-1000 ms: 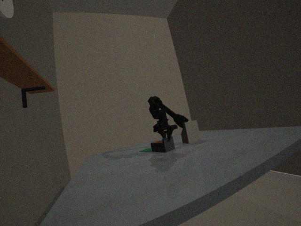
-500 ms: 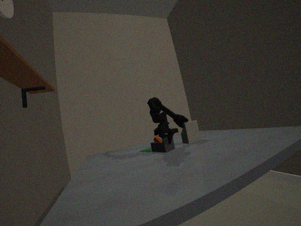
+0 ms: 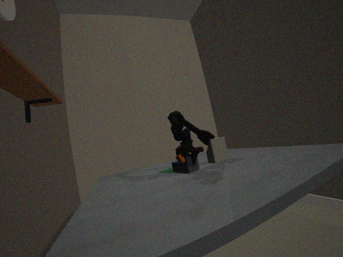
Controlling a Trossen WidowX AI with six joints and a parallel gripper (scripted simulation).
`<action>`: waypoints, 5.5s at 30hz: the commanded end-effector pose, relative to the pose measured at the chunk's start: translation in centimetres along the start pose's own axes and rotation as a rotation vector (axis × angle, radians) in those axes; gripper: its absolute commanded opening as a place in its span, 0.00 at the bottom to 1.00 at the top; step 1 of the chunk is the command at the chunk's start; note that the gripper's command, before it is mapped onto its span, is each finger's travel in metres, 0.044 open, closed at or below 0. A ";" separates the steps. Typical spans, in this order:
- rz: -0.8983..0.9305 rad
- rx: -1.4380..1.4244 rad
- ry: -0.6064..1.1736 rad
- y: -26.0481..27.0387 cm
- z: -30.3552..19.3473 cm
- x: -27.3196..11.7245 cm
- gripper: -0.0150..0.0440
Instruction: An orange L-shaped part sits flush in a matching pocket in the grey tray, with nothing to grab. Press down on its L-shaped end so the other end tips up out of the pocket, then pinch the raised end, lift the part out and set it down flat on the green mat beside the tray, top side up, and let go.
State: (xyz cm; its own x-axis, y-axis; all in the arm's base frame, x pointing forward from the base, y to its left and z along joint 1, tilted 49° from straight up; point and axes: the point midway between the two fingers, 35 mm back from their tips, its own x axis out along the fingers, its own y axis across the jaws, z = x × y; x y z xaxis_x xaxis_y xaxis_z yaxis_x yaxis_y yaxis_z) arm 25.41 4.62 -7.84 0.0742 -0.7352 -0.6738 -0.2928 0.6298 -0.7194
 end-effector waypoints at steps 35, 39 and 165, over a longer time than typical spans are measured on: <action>-0.001 -0.012 -0.004 0.1 0.2 -10.6 0.56; -0.001 -0.012 -0.004 0.1 0.2 -10.6 0.56; -0.007 1.568 -0.002 -7.7 1.2 -5.3 0.25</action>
State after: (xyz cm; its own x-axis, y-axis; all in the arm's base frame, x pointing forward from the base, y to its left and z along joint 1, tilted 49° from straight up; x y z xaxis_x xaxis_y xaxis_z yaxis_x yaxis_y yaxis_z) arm 28.37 3.41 0.66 0.0693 -0.7424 -0.6664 0.9513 0.2503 -0.1800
